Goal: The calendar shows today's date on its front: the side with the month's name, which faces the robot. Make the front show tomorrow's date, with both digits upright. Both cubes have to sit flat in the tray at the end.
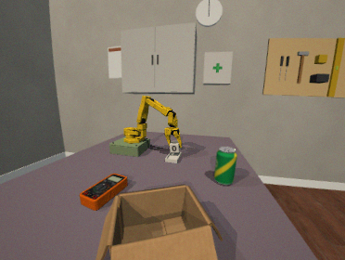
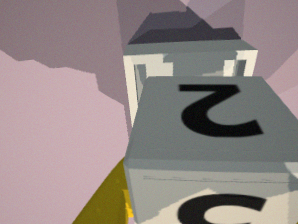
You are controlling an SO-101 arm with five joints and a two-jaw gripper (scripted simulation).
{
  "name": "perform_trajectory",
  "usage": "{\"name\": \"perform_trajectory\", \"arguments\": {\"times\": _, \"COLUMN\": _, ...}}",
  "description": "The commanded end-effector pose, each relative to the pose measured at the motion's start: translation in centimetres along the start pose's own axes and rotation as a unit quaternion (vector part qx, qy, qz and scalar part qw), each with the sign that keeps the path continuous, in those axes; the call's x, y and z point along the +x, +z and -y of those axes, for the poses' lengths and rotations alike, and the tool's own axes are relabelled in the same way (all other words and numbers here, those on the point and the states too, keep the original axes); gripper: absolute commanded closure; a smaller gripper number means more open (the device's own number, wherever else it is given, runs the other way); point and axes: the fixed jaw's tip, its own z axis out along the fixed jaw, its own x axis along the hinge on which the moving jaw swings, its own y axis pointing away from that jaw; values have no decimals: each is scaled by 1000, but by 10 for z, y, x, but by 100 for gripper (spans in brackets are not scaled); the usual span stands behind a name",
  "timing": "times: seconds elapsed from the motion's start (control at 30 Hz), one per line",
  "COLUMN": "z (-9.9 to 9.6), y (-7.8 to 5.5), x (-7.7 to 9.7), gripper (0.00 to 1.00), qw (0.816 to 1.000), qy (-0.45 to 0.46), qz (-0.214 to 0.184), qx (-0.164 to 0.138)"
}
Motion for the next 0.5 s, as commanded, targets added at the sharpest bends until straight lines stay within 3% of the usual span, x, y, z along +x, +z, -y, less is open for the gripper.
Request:
{"name": "perform_trajectory", "arguments": {"times": 0.0, "z": -5, "y": 5, "x": 0, "gripper": 100, "qw": 1000, "qy": 6, "qz": 2, "qx": -12}}
{"name": "perform_trajectory", "arguments": {"times": 0.47, "z": -5, "y": 11, "x": 0, "gripper": 100, "qw": 1000, "qy": 6, "qz": 2, "qx": -12}}
